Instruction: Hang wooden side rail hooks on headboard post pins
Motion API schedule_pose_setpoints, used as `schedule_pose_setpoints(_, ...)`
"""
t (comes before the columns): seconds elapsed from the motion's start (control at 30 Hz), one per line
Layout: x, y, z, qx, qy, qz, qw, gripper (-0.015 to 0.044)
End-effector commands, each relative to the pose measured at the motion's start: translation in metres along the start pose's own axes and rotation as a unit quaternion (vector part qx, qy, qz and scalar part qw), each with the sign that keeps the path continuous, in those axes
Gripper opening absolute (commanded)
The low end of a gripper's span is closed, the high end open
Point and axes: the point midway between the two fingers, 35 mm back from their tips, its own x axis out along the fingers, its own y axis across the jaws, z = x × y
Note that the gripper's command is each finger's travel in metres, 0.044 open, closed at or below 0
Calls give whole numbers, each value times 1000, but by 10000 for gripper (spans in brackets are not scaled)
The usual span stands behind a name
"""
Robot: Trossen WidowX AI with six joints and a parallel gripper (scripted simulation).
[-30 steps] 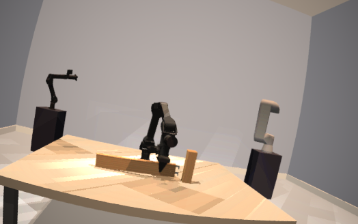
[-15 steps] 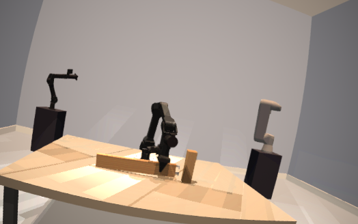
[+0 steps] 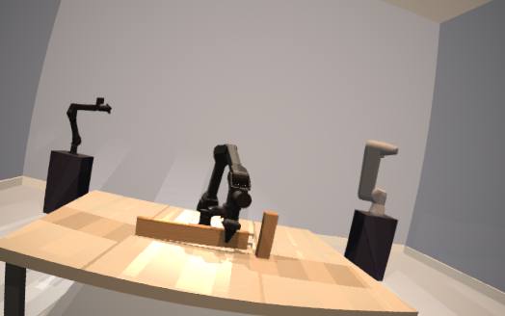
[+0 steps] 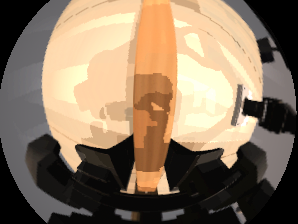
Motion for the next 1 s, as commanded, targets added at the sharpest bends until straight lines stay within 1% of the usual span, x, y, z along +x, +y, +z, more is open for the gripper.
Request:
schedule_pose_setpoints(0.0,-3,2,-2,2,2,5,1000,0)
schedule_pose_setpoints(0.97,-1,1,-5,2,3,5,1000,0)
